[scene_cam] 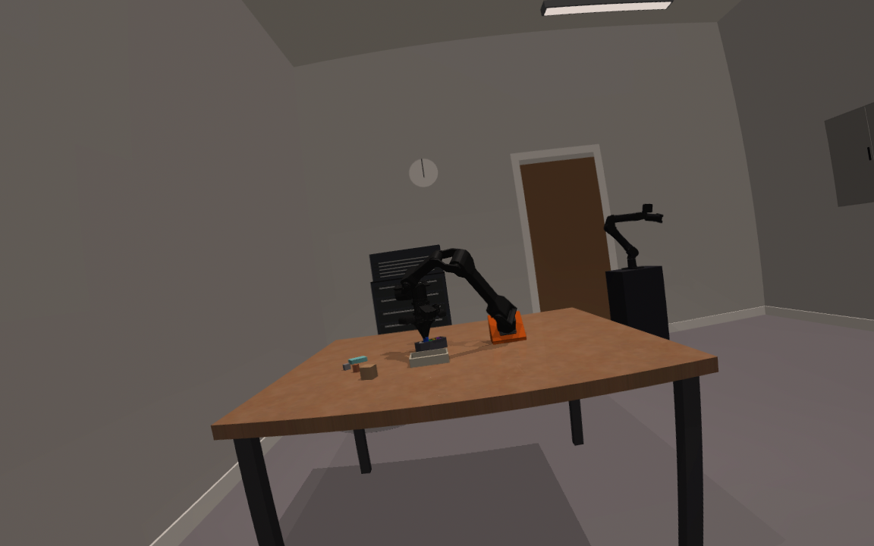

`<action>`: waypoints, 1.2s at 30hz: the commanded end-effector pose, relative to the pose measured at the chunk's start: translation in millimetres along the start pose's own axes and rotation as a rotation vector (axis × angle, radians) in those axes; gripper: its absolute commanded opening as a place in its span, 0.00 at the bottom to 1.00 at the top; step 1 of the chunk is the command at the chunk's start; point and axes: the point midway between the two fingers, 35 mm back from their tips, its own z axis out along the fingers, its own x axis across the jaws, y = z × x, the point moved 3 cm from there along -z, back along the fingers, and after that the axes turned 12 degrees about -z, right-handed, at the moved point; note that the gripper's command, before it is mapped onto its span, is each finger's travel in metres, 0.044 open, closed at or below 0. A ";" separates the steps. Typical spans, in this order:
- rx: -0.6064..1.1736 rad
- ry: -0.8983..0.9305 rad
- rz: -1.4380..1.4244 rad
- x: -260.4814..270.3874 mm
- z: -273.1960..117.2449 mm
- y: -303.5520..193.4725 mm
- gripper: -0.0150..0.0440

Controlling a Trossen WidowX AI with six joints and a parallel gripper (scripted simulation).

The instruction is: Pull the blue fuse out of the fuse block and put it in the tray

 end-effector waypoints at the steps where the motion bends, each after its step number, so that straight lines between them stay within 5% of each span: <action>1: 0.003 0.003 -0.006 0.2 -3.1 -0.5 0.25; 36: 0.003 0.001 -0.003 0.5 -20.5 -0.1 0.25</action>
